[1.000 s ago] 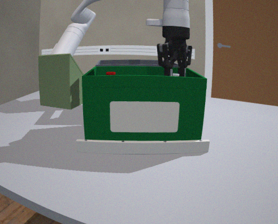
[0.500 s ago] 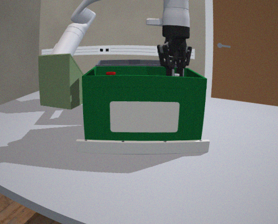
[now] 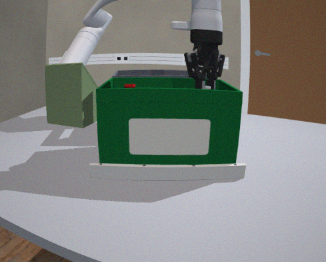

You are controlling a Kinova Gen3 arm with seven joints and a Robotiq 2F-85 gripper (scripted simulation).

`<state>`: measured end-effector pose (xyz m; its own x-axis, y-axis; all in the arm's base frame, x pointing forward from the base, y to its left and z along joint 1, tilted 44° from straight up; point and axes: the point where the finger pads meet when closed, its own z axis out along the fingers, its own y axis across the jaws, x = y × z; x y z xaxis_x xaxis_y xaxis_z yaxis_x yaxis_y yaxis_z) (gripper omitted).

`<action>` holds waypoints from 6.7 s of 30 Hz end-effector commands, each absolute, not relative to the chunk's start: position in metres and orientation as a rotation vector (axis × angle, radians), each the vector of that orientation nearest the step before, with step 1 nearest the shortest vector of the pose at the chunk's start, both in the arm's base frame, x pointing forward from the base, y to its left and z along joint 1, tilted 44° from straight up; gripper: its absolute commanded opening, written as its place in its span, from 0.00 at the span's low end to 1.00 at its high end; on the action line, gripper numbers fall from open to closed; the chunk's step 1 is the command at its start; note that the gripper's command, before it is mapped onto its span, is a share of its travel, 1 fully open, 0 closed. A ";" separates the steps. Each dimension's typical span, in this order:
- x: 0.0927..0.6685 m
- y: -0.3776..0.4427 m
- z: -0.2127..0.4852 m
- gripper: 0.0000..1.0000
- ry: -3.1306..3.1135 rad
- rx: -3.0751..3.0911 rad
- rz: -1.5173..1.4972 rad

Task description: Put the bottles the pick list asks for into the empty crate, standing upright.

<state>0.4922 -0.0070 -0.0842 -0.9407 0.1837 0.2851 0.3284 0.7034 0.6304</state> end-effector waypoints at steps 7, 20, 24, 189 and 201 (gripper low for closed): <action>0.493 -0.008 -0.084 0.44 -2.713 -0.414 -1.060; 0.493 -0.008 -0.084 0.41 -2.712 -0.414 -1.061; 0.493 -0.008 -0.084 0.41 -2.712 -0.414 -1.061; 0.475 -0.119 0.061 0.10 -2.712 -0.414 -1.060; 0.454 -0.111 0.070 0.10 -2.712 -0.414 -1.060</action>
